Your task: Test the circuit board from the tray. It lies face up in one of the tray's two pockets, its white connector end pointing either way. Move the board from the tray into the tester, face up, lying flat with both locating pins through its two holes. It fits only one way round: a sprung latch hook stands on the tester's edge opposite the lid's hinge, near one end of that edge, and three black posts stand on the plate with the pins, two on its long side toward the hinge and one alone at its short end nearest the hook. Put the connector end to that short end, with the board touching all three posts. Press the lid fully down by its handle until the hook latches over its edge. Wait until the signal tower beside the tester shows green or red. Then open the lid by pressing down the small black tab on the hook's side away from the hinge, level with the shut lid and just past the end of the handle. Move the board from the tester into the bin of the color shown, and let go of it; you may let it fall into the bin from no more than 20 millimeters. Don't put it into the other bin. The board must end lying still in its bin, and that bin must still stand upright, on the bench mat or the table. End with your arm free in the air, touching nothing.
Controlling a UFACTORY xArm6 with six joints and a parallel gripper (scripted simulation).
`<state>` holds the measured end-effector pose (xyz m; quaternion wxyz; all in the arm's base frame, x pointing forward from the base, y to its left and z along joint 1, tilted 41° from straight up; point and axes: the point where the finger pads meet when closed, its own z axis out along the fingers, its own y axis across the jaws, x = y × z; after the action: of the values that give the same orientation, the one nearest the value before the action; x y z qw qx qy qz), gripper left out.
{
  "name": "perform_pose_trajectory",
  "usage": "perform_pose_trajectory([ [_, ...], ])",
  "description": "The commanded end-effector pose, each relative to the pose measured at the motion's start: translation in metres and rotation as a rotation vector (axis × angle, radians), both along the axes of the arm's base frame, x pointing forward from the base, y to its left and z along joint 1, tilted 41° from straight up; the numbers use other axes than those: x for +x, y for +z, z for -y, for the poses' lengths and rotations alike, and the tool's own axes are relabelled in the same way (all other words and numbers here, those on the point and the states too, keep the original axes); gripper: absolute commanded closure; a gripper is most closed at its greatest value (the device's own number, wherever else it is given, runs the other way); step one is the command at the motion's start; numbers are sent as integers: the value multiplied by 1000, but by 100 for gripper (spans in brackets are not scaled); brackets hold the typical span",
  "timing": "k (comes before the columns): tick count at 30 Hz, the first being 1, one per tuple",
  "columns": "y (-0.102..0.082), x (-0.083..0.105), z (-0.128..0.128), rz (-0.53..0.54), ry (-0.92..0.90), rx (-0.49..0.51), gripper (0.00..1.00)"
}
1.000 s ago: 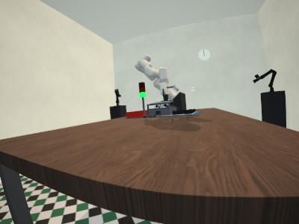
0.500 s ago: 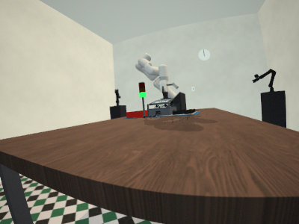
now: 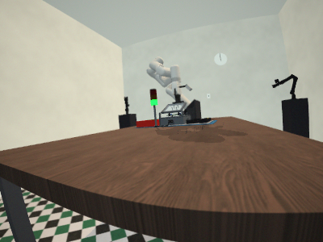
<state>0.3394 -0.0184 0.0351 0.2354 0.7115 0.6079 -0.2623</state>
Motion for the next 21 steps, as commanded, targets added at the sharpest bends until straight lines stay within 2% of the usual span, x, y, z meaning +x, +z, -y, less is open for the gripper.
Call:
perform_pose_trajectory([
  [1,14,13,-10,8,2,2,100],
  [8,31,30,-23,8,2,2,100],
  [10,31,30,-23,8,2,2,100],
  [21,53,61,-37,7,2,2,100],
])
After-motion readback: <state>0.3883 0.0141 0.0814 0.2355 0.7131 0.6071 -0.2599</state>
